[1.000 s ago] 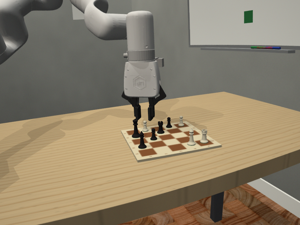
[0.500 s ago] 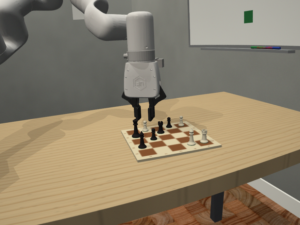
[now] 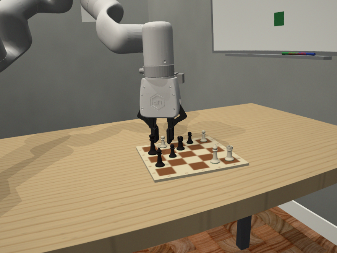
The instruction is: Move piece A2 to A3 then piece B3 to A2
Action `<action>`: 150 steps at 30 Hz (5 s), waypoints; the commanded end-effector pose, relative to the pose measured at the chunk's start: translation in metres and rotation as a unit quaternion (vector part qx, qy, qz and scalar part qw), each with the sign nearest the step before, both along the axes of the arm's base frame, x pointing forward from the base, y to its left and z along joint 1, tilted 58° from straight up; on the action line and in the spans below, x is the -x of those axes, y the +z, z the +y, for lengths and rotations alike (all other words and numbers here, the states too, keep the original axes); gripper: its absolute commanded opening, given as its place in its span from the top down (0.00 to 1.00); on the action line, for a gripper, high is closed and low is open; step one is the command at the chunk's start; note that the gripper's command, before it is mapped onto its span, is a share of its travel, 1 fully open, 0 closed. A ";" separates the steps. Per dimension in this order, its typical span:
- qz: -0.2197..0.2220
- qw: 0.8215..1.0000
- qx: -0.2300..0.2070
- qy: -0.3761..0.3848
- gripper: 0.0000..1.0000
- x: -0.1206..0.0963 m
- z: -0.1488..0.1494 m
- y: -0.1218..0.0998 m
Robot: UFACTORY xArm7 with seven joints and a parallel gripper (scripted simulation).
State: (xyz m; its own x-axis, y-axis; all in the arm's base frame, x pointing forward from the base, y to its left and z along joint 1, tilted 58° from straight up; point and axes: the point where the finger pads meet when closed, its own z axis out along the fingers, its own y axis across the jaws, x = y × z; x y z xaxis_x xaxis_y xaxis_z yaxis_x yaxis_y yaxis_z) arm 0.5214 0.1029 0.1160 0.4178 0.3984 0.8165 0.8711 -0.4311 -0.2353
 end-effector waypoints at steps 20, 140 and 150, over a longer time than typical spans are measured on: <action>-0.001 1.000 0.001 -0.002 0.65 -0.004 0.006 -0.005; -0.222 0.962 0.072 0.142 1.00 -0.017 -0.078 0.057; -0.222 0.962 0.072 0.142 1.00 -0.023 -0.058 0.044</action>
State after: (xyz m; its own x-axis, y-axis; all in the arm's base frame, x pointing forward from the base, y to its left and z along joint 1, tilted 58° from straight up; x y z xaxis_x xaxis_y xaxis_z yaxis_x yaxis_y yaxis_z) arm 0.5406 0.0377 0.1662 -0.1029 0.5652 0.8185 0.9608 -0.1564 0.2288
